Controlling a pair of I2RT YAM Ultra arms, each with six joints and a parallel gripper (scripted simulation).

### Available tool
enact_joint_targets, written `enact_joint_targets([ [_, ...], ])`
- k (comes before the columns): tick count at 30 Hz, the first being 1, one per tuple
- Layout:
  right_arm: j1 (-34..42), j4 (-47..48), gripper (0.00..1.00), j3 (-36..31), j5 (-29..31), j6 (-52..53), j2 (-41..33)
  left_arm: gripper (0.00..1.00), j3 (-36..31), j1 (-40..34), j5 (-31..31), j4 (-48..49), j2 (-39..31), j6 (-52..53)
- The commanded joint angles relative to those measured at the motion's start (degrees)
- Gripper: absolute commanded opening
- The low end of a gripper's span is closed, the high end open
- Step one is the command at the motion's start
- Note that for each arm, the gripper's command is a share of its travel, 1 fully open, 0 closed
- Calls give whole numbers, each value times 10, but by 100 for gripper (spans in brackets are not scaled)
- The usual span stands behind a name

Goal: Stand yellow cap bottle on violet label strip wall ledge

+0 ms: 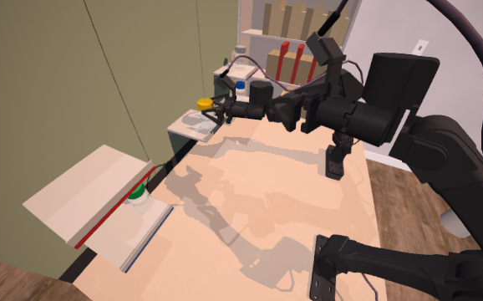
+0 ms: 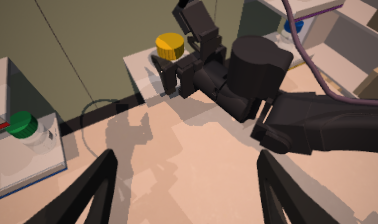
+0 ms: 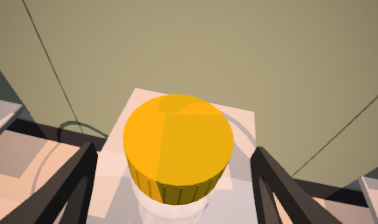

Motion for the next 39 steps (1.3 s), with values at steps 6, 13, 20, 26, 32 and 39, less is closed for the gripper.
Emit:
enact_joint_targets([
  [6,-10,-9,94,41,-3,-1,4,89,2,4,1,19,-8,0],
  [13,-9,-2,94,40,-3,-1,3,89,2,4,1,19,-8,0],
  [20,-6,-3,64,36,-2,-1,4,89,2,4,1,19,-8,0],
  [26,-5,-2,60,34,1,-1,-2,89,2,4,1,19,-8,0],
  [32,-4,3,53,33,4,-1,-3,89,2,4,1,19,-8,0],
  [39,-4,2,6,33,4,-1,-3,89,2,4,1,19,-8,0],
])
